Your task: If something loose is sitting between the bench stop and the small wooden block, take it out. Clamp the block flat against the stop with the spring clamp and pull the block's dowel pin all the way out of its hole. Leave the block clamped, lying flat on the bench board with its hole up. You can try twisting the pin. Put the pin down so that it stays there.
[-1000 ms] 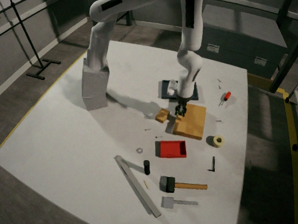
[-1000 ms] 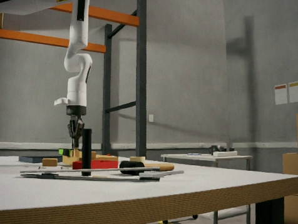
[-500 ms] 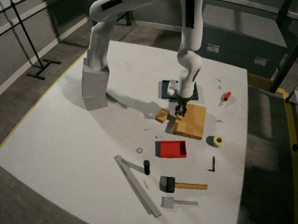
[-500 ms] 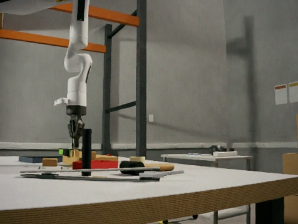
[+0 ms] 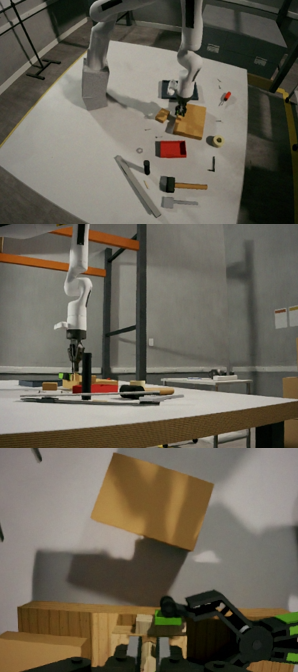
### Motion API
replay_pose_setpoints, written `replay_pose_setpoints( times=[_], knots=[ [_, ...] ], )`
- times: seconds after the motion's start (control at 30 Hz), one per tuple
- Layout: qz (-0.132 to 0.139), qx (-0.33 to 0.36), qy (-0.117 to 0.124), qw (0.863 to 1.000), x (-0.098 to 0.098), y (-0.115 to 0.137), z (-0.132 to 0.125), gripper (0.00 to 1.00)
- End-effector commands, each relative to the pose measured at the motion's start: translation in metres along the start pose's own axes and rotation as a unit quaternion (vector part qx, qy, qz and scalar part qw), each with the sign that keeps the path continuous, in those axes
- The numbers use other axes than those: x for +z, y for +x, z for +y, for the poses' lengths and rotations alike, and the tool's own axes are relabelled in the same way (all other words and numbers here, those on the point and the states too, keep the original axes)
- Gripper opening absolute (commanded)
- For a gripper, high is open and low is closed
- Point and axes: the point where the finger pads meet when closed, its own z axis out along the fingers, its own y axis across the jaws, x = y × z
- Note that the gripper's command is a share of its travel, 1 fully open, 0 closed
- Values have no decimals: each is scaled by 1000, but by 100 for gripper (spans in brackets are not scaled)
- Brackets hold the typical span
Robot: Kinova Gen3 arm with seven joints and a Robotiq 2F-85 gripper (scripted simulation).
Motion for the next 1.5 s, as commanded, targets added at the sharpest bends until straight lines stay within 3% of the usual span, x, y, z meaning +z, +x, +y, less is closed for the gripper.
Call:
replay_pose_setpoints(
  times=[0.0,1.47],
  knots=[
    [-1,-1,0,1000,-1,-1,0,10],
    [-1,-8,0,1000,-1,-1,0,10]
  ],
)
